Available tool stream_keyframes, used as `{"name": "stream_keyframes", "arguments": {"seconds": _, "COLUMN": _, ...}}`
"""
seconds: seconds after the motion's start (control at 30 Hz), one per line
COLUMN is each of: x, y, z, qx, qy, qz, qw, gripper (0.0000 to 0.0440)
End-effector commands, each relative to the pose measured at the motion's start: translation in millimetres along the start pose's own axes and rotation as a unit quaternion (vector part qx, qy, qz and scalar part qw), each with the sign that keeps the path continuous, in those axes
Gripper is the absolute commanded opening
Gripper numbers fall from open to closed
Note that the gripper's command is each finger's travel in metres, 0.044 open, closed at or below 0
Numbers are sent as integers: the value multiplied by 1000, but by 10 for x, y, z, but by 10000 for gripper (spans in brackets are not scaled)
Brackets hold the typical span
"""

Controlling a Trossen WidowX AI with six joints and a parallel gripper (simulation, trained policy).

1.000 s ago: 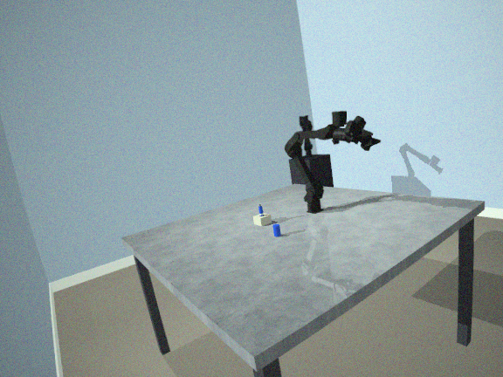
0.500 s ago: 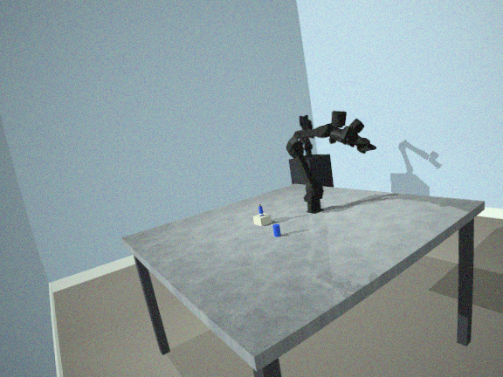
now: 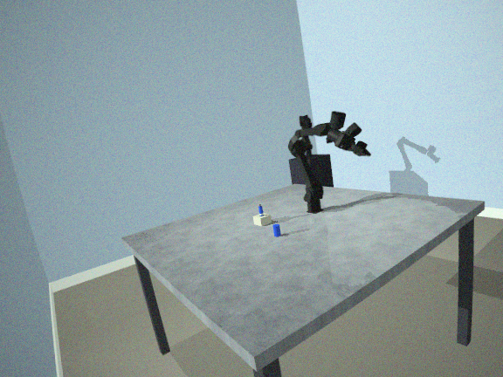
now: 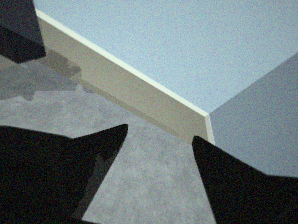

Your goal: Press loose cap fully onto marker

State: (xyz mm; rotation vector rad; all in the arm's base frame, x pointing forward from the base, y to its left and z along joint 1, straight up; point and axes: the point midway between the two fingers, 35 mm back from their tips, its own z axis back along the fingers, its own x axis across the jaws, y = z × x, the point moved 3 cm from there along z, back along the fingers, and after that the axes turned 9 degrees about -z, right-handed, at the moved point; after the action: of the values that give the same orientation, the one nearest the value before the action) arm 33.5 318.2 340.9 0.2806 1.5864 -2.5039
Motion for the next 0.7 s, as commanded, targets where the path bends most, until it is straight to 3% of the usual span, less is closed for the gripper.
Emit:
{"name": "stream_keyframes", "arguments": {"seconds": 0.0, "x": -64, "y": 49, "z": -3, "qx": 21, "qy": 2, "qz": -16, "qw": 1000, "gripper": 333}}
{"name": "stream_keyframes", "arguments": {"seconds": 0.67, "x": -357, "y": 398, "z": -34, "qx": 127, "qy": 17, "qz": -84, "qw": 988, "gripper": 334}}
